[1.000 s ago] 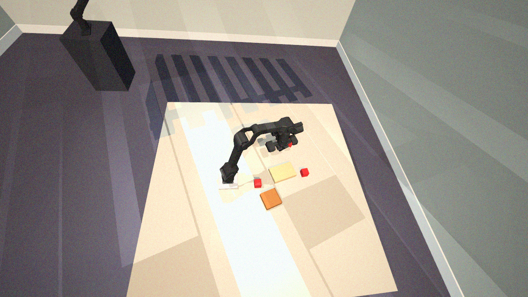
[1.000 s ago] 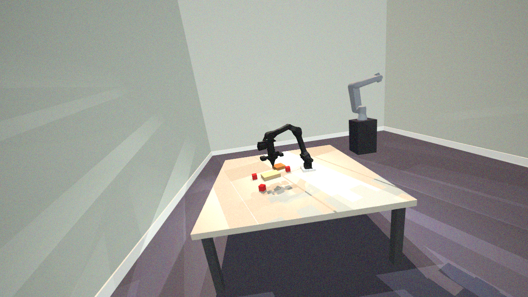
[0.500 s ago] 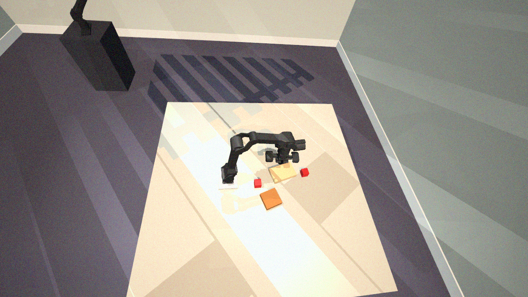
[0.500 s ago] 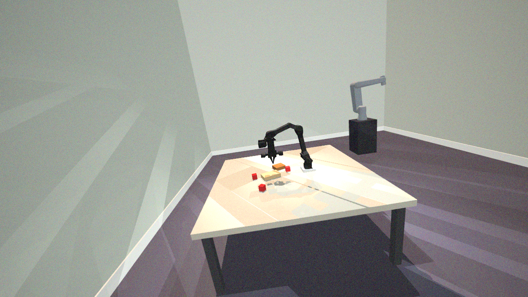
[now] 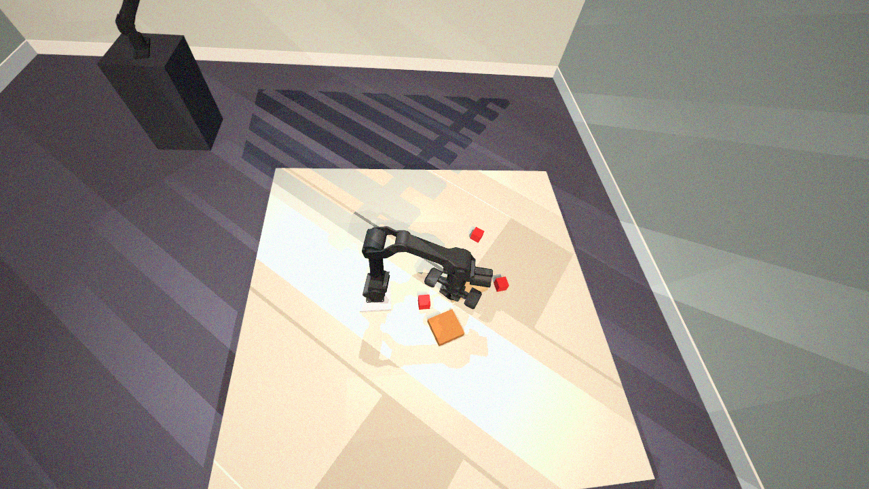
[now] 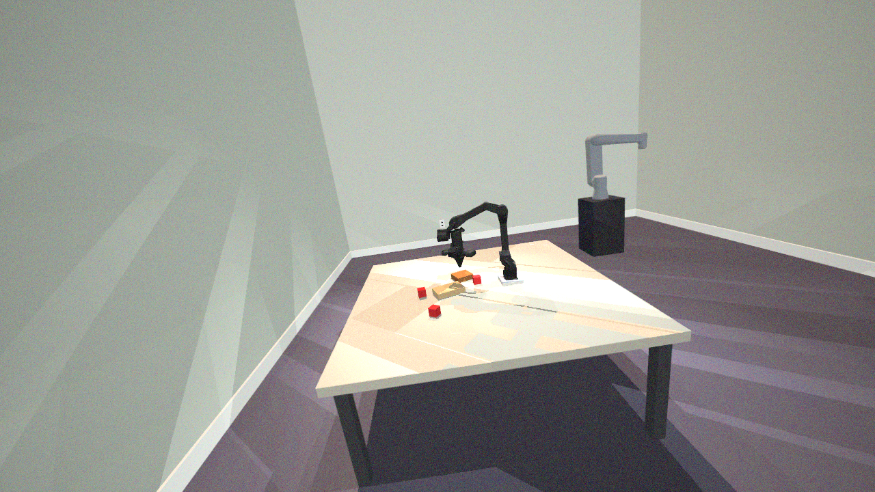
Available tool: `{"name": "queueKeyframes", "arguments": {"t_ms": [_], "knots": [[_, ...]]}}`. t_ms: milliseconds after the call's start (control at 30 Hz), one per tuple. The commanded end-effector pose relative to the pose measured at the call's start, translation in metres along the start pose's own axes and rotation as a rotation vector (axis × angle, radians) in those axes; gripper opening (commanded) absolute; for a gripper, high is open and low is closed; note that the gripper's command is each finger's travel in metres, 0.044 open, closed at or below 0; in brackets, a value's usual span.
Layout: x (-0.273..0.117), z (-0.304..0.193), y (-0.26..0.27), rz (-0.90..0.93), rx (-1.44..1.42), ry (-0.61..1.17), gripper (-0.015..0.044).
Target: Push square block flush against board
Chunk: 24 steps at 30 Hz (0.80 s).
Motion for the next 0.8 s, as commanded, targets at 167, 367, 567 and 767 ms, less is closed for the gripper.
{"name": "queueKeyframes", "arguments": {"t_ms": [167, 367, 567, 767], "knots": [[0.016, -0.059, 0.012, -0.001, 0.311, 0.011, 0.0], [0.028, -0.094, 0.028, 0.0, 0.519, 0.018, 0.0], [0.036, -0.112, 0.039, 0.001, 0.64, 0.022, 0.0], [0.071, -0.113, 0.038, 0.0, 0.64, 0.022, 0.0]]}}
Point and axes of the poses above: the point midway between the two fingers, 35 mm back from their tips, its own x axis out along the fingers, its own y axis across the jaws, z = x × y, the point moved 3 cm from there along -x, back along the fingers, and after that the axes turned 1 degree about x, right-handed, at the moved point
